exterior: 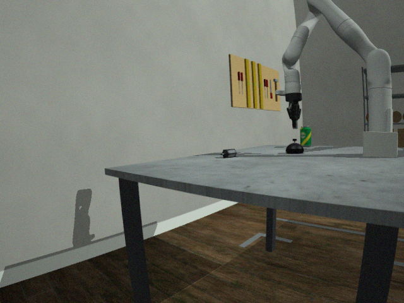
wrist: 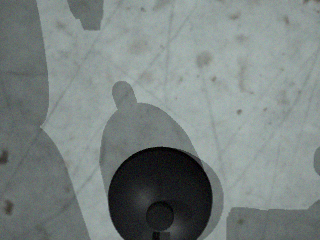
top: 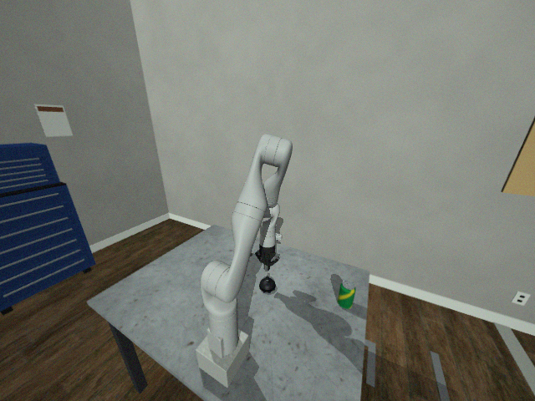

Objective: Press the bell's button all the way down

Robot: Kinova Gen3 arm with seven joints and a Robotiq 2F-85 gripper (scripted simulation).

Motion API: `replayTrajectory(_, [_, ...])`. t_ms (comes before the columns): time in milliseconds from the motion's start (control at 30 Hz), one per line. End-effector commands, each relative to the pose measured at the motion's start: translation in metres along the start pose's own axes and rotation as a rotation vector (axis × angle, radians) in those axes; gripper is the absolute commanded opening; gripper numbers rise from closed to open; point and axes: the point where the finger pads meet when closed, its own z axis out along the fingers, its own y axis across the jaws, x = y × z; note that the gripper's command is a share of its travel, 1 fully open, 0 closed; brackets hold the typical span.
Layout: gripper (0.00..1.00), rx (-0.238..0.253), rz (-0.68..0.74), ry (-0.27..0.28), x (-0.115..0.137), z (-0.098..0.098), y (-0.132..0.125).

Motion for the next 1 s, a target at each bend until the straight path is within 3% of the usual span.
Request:
replayTrajectory(0, [0.1,0.001,0.005,0.015,0.0043,-0.0118,0.0018])
replayTrajectory(967, [0.1,0.001,0.005,0.015,0.0042,-0.0205,0.0018])
